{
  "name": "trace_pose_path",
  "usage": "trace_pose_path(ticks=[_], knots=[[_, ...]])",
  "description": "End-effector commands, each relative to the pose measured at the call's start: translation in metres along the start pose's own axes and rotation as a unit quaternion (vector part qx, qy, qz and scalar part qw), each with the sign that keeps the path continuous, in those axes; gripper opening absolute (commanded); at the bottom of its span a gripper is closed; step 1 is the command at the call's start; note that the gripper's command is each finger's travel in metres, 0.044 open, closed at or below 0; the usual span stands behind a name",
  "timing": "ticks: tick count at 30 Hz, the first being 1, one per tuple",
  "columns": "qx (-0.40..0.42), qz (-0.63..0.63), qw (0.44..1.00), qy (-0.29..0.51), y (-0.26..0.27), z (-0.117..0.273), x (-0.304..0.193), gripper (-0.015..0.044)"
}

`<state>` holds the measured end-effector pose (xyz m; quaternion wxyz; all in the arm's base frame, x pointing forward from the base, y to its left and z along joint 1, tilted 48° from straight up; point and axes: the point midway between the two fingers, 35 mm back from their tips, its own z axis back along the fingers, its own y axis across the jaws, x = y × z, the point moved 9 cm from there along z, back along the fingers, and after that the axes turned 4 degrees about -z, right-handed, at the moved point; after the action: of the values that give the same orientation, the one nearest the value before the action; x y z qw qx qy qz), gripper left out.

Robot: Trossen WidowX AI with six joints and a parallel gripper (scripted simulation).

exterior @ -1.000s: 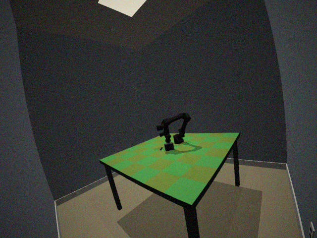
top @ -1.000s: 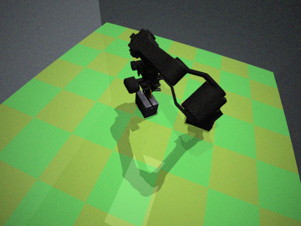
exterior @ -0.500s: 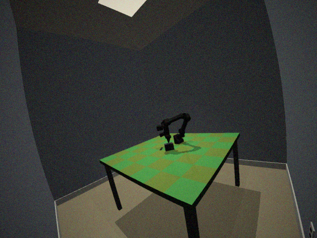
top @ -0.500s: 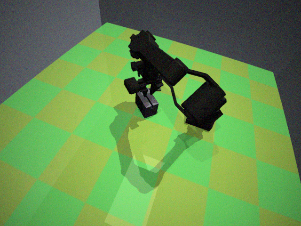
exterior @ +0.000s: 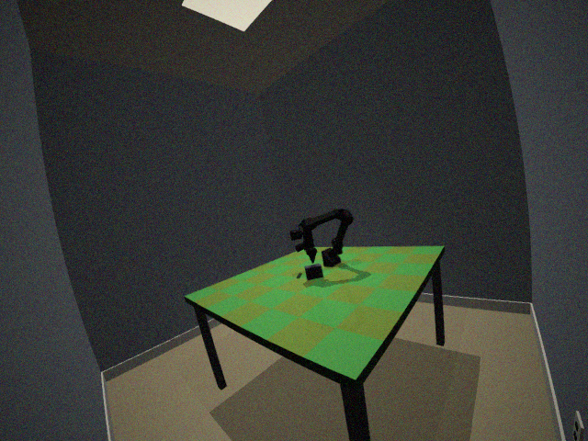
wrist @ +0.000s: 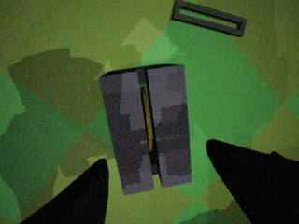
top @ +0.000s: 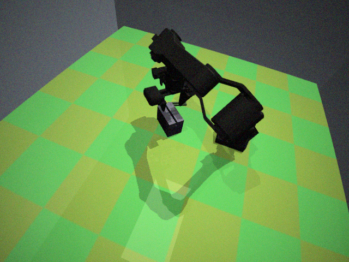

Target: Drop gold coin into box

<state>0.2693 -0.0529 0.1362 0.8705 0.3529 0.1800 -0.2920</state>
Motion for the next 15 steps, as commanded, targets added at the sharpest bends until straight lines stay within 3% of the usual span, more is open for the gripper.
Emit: trace_pose_path(ticks=[1, 5, 15], knots=[[-0.002, 0.002, 1.0, 0.0, 0.0, 0.014, 0.0, 0.0423], [0.001, 0.0, 1.0, 0.002, -0.002, 0.048, -0.003, 0.044], [0.001, 0.0, 1.0, 0.002, -0.002, 0.048, -0.003, 0.044]])
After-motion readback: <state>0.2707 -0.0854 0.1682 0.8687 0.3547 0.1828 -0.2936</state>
